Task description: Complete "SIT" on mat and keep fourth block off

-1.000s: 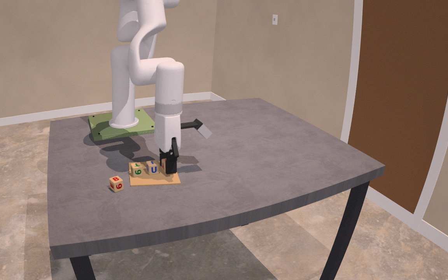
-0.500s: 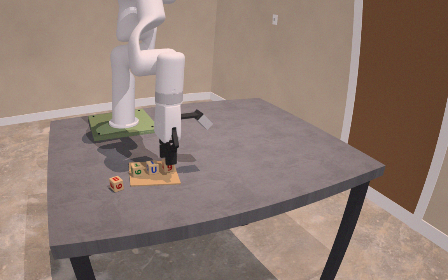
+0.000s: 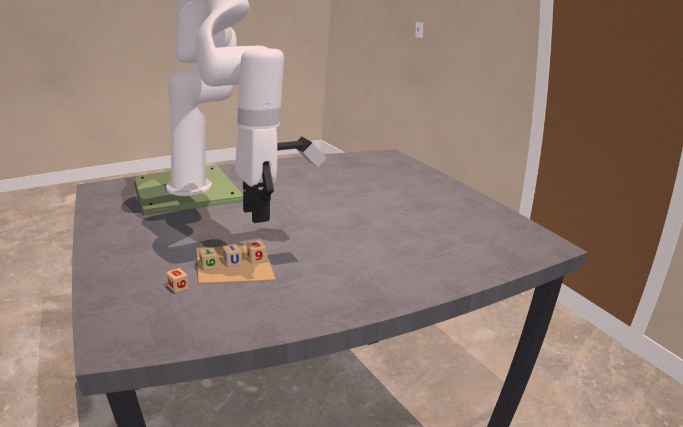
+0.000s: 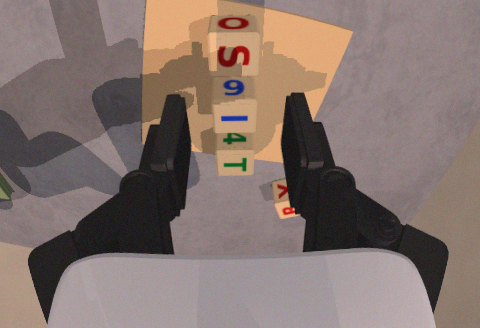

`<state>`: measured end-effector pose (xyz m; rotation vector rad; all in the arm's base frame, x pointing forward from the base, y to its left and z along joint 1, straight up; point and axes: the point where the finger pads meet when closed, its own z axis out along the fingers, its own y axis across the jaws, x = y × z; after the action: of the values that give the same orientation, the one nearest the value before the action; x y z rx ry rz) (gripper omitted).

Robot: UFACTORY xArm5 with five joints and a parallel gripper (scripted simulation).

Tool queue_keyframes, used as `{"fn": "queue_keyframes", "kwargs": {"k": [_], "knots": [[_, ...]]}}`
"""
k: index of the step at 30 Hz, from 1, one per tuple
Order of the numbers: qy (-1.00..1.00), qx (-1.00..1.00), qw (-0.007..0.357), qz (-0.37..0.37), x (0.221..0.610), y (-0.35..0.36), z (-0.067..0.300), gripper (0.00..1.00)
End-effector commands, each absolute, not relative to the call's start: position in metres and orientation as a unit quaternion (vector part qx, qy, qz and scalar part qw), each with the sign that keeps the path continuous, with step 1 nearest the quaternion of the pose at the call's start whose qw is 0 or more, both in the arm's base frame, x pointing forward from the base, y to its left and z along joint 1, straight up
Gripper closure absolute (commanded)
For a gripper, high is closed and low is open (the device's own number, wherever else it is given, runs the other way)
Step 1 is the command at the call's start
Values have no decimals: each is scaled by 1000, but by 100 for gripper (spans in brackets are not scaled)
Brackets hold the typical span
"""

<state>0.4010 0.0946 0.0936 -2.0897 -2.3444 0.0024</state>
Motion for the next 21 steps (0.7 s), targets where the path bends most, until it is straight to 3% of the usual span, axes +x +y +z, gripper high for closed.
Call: {"fn": "queue_keyframes", "kwargs": {"k": [1, 2, 21], "knots": [[-746, -665, 0, 0, 402, 95, 100, 53], [-746, -665, 0, 0, 402, 95, 100, 0], [-746, -665, 0, 0, 402, 95, 100, 0]]}}
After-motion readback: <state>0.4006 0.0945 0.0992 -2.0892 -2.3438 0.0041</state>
